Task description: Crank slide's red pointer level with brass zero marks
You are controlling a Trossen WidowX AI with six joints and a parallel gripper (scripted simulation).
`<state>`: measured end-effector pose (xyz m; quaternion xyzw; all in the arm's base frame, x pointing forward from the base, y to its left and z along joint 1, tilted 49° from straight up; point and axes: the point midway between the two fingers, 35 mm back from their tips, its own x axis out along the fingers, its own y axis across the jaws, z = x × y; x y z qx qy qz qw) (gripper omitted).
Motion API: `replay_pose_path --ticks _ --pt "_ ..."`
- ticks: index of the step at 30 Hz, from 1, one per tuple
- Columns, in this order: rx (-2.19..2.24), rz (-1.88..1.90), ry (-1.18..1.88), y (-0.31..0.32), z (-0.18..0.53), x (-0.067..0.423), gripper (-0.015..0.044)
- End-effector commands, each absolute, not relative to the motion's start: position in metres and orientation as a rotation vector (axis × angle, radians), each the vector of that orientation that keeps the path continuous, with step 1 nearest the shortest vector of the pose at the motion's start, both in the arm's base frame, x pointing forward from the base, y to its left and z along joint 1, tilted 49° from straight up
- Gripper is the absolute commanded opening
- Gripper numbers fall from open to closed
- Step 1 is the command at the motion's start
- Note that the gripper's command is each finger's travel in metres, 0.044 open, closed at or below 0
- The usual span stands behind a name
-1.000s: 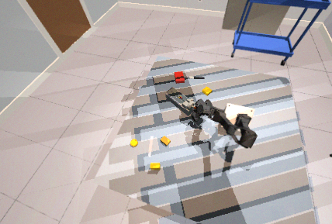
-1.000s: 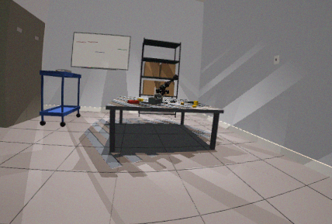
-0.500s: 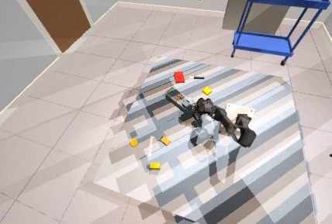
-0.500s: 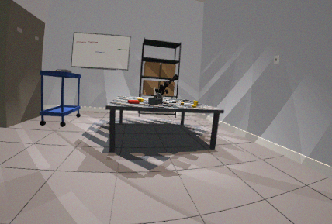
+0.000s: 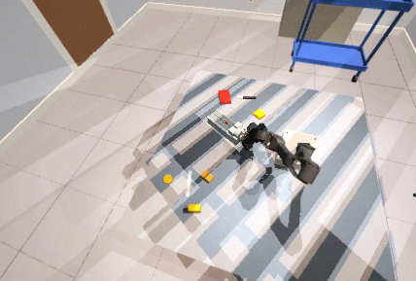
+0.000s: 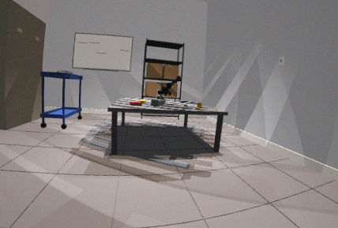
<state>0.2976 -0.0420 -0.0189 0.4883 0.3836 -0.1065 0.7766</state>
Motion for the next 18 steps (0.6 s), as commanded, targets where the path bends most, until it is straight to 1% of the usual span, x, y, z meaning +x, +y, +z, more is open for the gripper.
replay_pose_path --ticks 1,18 --pt "1.057 -0.259 0.838 -0.0463 -0.0252 0.2924 0.0" --pt "1.057 -0.259 0.839 -0.0471 -0.03 0.2901 0.0"
